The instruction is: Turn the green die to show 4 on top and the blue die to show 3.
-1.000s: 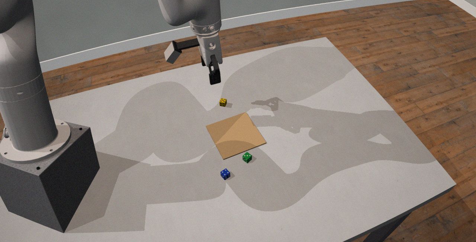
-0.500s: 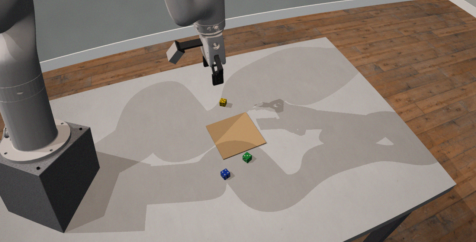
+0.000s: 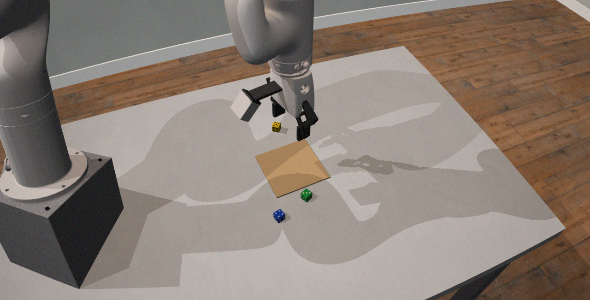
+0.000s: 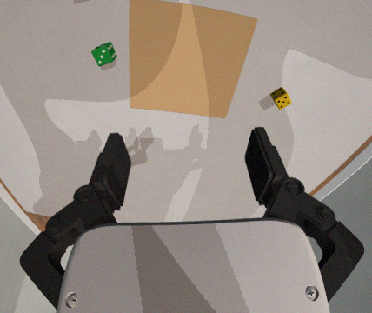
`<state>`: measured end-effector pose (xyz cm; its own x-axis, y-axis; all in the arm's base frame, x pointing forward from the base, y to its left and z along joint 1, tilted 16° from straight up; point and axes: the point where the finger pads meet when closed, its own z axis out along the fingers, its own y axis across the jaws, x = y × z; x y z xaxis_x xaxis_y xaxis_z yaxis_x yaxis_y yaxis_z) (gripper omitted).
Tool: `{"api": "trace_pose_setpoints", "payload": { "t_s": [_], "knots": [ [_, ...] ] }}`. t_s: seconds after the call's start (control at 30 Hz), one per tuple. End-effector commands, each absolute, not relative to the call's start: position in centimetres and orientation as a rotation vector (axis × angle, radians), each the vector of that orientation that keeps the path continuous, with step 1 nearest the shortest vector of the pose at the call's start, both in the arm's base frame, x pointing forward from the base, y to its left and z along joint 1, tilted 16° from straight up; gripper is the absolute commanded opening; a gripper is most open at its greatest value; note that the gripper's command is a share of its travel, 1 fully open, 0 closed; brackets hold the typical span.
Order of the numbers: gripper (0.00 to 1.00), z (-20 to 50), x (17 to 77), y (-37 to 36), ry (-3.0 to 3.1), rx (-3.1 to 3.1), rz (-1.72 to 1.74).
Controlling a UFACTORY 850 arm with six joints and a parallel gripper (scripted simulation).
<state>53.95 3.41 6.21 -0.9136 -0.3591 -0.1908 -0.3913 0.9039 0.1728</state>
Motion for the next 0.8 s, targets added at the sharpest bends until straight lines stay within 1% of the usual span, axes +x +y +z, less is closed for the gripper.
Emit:
{"api": "trace_pose_setpoints", "payload": {
  "t_s": [0.0,0.03,0.07,0.2,0.27,0.37,0.77],
  "knots": [
    [1.00,5.2,54.8,-0.4,2.862,-0.692,0.318],
    [1.00,5.2,54.8,-0.4,2.862,-0.692,0.318],
    [1.00,4.7,55.0,-2.4,2.844,-0.749,0.313],
    [1.00,4.7,55.0,-2.4,2.844,-0.749,0.313],
    [1.00,4.0,55.1,-5.1,2.817,-0.826,0.306],
    [1.00,3.7,55.1,-6.1,2.807,-0.852,0.304],
    [1.00,3.7,55.1,-6.1,2.807,-0.853,0.304]
  ]
}}
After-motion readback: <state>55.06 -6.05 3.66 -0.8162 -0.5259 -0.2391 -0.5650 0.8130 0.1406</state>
